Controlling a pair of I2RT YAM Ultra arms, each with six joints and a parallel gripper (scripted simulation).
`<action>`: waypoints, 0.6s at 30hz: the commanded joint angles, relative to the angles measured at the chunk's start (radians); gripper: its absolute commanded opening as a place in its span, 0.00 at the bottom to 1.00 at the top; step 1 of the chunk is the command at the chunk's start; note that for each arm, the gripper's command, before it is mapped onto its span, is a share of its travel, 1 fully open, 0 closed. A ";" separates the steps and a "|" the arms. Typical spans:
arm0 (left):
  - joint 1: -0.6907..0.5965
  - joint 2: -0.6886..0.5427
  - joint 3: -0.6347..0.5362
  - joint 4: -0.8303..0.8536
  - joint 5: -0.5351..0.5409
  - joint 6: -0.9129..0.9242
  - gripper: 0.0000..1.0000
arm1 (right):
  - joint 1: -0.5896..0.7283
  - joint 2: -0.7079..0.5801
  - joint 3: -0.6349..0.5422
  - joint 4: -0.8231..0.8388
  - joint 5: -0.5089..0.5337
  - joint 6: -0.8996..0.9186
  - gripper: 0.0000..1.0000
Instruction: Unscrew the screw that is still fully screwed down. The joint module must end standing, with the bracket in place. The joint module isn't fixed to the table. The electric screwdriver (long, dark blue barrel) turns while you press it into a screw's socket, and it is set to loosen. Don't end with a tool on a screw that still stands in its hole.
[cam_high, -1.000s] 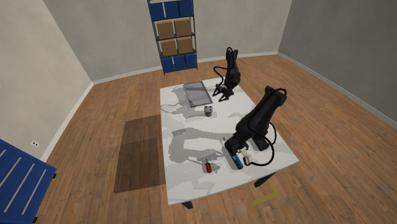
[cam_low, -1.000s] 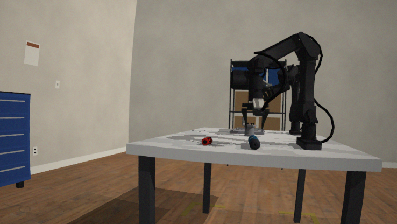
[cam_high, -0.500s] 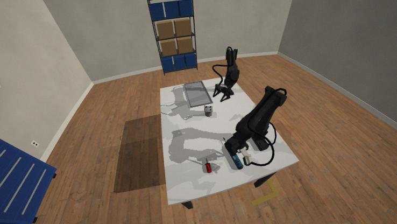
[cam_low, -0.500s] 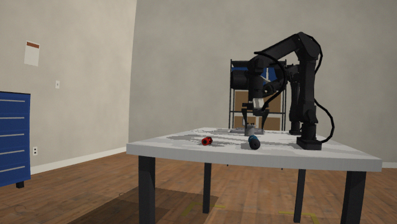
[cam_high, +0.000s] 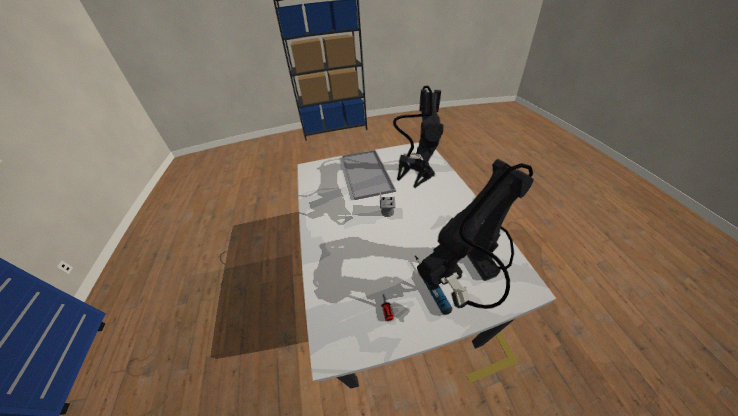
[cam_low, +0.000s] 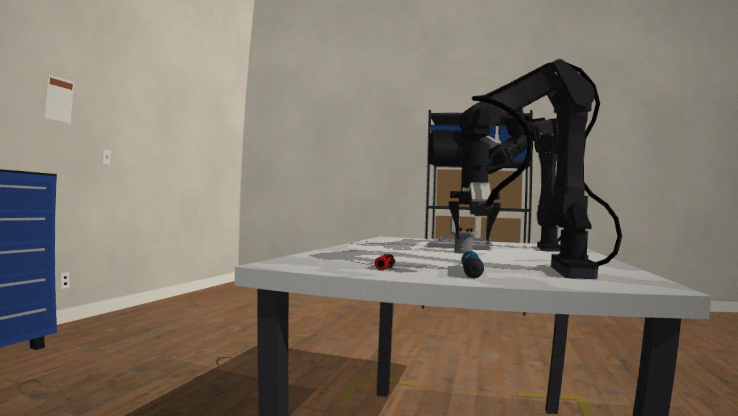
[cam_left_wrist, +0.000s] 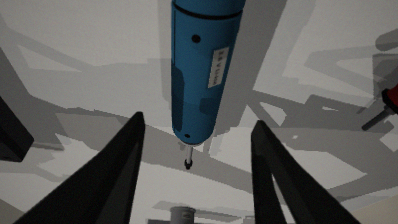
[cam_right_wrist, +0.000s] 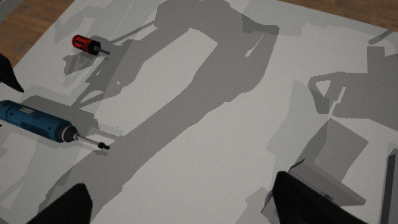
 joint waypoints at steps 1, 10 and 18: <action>0.001 -0.003 0.008 -0.007 -0.001 0.004 0.65 | -0.023 0.004 0.067 -0.035 -0.084 -0.041 0.86; 0.001 -0.003 0.008 -0.007 -0.001 0.004 0.65 | -0.041 -0.003 0.126 -0.073 -0.162 -0.065 0.86; 0.001 -0.003 0.008 -0.007 -0.001 0.004 0.65 | -0.072 0.024 0.210 -0.122 -0.305 -0.118 0.86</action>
